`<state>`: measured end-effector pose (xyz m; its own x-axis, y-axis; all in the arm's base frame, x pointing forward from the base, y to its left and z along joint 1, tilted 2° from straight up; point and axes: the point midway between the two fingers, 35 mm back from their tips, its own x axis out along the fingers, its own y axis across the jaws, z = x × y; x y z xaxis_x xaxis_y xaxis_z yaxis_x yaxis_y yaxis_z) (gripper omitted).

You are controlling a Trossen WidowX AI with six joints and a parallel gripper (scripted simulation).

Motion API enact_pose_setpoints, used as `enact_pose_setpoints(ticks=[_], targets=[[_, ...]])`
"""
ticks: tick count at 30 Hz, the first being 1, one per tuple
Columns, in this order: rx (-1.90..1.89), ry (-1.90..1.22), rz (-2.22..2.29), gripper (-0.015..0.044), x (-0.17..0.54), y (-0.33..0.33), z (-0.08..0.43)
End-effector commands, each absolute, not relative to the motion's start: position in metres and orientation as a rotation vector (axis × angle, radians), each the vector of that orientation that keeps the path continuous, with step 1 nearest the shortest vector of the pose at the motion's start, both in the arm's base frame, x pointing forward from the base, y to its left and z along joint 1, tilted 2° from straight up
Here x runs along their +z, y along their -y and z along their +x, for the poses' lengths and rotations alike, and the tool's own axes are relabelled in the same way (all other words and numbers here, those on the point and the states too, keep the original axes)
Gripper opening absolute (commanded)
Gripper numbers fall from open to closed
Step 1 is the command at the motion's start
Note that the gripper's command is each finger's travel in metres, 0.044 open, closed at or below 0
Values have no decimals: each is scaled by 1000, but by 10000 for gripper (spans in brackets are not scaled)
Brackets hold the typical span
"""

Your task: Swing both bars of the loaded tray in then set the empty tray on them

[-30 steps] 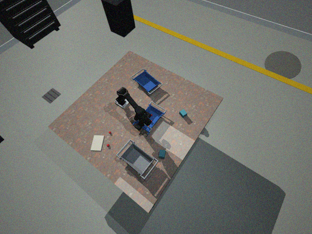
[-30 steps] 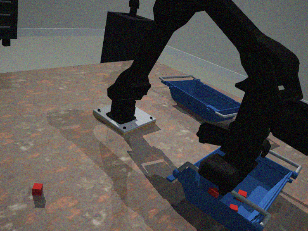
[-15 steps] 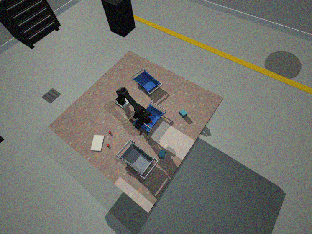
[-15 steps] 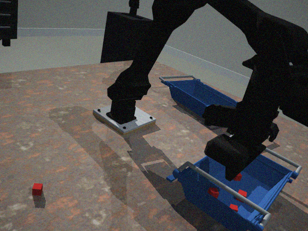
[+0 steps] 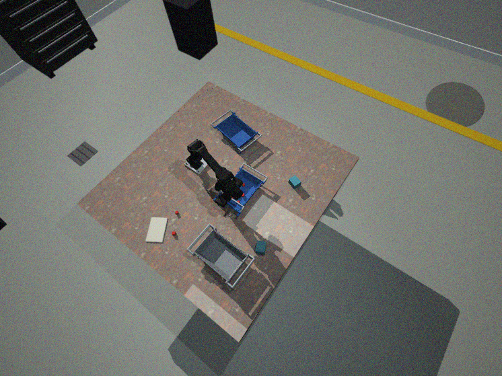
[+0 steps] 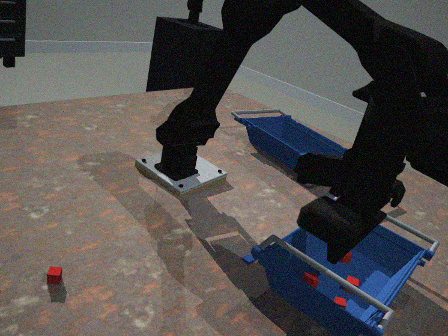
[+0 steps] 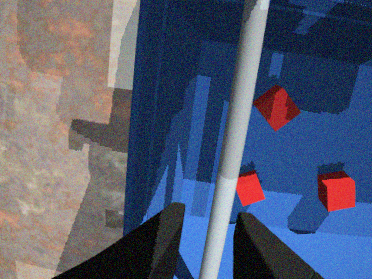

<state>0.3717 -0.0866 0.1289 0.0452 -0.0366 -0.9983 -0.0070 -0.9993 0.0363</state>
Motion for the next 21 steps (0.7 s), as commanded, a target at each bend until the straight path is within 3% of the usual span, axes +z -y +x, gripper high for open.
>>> enact_pose_setpoints(ticks=[1, 12, 21], targets=[[-2159, 46, 2253, 85, 127, 87, 372], [-2155, 47, 2255, 85, 133, 86, 372], [-2105, 53, 2291, 85, 213, 82, 366]])
